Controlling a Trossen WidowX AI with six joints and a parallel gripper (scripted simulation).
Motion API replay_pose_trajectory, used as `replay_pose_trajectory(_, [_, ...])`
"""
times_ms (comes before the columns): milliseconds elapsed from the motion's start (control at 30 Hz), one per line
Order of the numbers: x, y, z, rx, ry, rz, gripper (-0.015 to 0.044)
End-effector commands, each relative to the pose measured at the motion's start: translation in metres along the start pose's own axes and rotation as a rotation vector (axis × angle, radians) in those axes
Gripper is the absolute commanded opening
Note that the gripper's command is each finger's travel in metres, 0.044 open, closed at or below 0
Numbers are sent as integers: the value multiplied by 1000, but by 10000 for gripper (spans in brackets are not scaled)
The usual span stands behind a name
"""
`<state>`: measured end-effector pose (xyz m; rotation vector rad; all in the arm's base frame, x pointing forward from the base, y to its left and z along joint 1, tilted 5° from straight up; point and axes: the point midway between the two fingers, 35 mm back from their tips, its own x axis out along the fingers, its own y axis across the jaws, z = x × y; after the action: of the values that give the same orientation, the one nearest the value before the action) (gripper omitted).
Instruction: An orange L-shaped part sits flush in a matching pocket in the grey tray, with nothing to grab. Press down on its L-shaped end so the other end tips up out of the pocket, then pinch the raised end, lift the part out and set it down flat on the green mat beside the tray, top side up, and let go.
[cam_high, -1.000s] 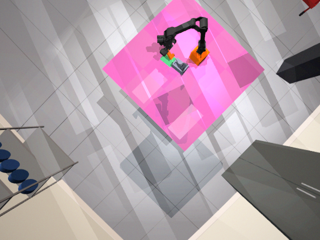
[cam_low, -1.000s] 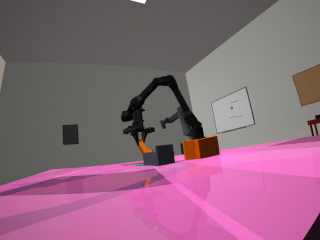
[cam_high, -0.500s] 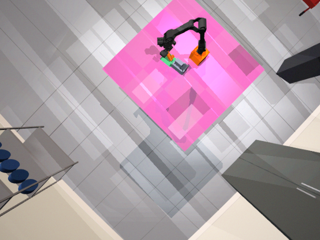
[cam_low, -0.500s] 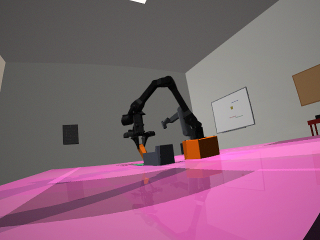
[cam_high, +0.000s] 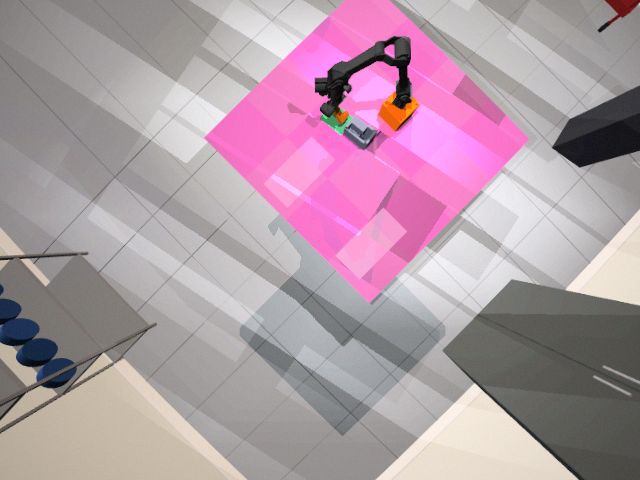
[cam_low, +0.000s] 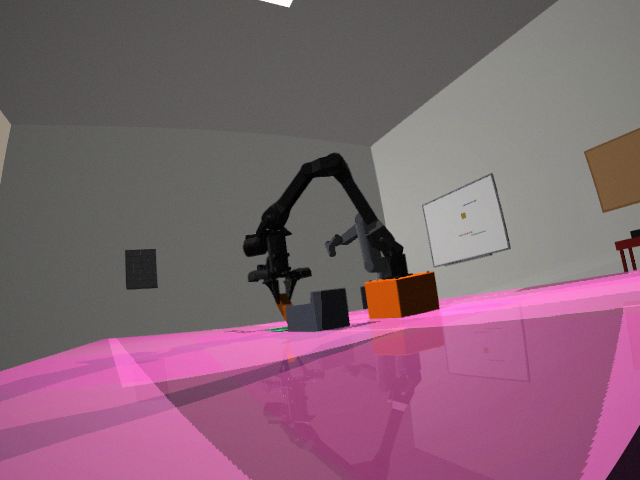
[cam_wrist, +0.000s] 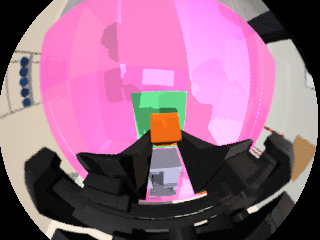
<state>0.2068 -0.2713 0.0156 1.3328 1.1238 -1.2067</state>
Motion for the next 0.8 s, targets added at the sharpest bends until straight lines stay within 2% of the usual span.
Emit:
replay_pose_trajectory(0, [1,0,0,5,2,2,0])
replay_pose_trajectory(133, [0,0,0,0,0,0,0])
replay_pose_trajectory(467, [-2,0,0,0,0,0,263])
replay_pose_trajectory(633, [-52,2,2,3,1,1,394])
replay_pose_trajectory(767, [-87,0,0,5,2,2,400])
